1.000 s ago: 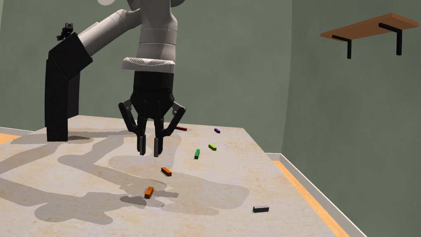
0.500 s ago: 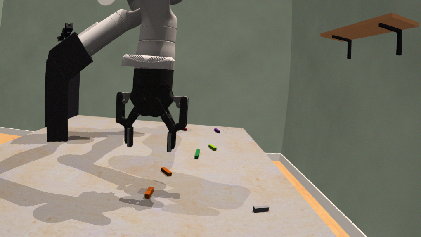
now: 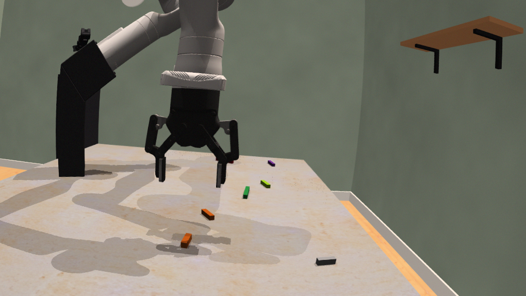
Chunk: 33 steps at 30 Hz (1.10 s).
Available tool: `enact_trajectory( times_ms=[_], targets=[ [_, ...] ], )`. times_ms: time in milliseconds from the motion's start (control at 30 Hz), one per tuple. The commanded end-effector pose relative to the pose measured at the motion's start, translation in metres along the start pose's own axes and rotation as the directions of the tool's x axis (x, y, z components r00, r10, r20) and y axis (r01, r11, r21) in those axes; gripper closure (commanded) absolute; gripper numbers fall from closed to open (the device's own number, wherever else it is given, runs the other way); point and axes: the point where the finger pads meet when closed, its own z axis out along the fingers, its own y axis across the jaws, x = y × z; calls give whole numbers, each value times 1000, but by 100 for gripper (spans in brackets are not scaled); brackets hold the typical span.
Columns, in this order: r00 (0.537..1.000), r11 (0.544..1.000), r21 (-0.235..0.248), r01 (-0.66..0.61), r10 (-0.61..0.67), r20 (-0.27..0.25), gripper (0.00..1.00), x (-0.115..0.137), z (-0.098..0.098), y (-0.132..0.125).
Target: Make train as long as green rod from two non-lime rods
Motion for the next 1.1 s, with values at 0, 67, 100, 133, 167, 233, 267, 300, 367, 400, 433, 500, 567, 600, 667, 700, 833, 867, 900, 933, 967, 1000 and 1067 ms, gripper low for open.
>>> enact_trajectory(
  times_ms=[0, 67, 100, 133, 167, 233, 267, 300, 367, 400, 433, 500, 567, 600, 667, 700, 833, 867, 900, 933, 967, 1000, 1067],
  targets=[
    [992, 992, -8, 124, -124, 5, 0, -32, 5, -8],
    [983, 983, -8, 183, -183, 5, 0, -45, 7, -11],
    [983, 983, -8, 183, -183, 5, 0, -45, 7, -11],
    [970, 970, -8, 243, -243, 5, 0, -58, 9, -13],
    [954, 954, -6, 301, -301, 5, 0, -72, 11, -16],
    [917, 917, 0, 398, -398, 6, 0, -96, 13, -19],
    [900, 900, 4, 436, -436, 7, 0, -106, 14, -20],
    [885, 885, 7, 465, -465, 7, 0, -113, 14, -21],
    [868, 868, 11, 497, -497, 8, 0, -122, 15, -22],
    [865, 865, 12, 502, -502, 8, 0, -123, 15, -22],
    [865, 865, 12, 502, -503, 8, 0, -124, 15, -22],
    [865, 865, 12, 502, -503, 8, 76, -124, 15, -22],
    [865, 865, 12, 502, -503, 8, 76, -124, 15, -22],
    [865, 865, 12, 502, -503, 8, 76, -124, 15, -22],
    [865, 865, 12, 502, -503, 8, 76, -124, 15, -22],
    [865, 865, 12, 502, -503, 8, 76, -124, 15, -22],
    [865, 865, 12, 502, -503, 8, 76, -124, 15, -22],
    [865, 865, 12, 502, -503, 8, 76, -124, 15, -22],
    [865, 865, 12, 502, -503, 8, 76, -124, 15, -22],
    [865, 865, 12, 502, -503, 8, 76, -124, 15, -22],
    [865, 865, 12, 502, -503, 8, 76, -124, 15, -22],
    [865, 865, 12, 502, -503, 8, 76, -124, 15, -22],
    [865, 865, 12, 502, -503, 8, 76, -124, 15, -22]
  ],
)
